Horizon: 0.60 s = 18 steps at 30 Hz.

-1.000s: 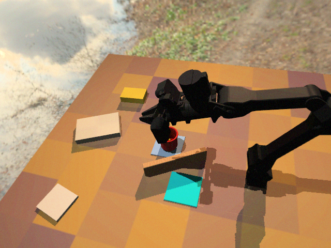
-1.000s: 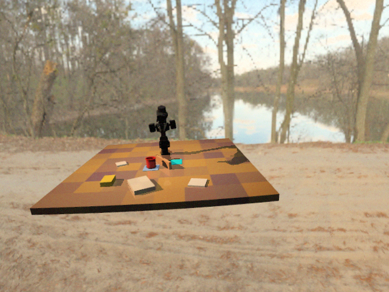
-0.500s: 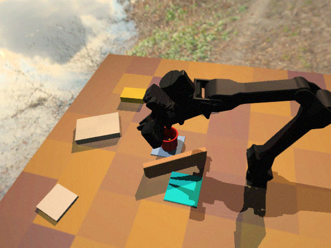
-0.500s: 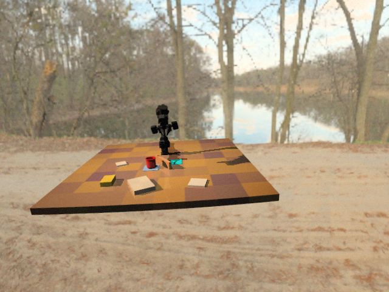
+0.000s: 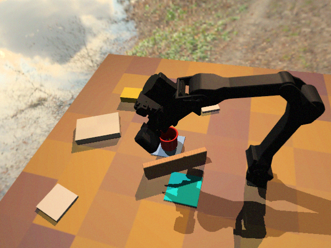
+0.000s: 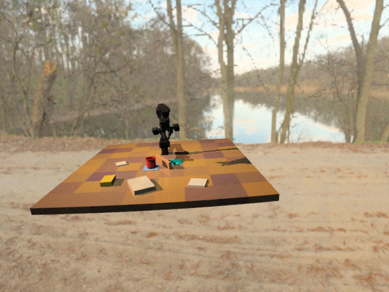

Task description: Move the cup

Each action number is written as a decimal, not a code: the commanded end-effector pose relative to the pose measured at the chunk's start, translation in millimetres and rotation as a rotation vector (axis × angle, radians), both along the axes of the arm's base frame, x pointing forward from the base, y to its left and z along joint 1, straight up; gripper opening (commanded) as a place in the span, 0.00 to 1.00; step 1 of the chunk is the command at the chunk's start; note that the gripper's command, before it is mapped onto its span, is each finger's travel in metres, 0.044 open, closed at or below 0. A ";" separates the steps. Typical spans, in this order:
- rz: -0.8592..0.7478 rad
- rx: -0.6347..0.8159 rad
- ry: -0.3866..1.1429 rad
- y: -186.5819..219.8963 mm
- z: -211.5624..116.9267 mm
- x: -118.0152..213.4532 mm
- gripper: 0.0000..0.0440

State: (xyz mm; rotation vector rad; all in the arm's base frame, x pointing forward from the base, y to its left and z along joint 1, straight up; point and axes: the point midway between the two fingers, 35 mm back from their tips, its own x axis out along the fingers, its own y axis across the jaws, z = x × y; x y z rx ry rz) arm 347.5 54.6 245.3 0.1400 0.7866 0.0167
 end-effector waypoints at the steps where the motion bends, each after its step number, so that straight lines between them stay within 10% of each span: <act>1: -0.004 -0.011 0.059 0.5 -3.9 0.4 0.23; 18: 0.013 -0.094 0.327 -7.8 -29.9 -4.2 0.28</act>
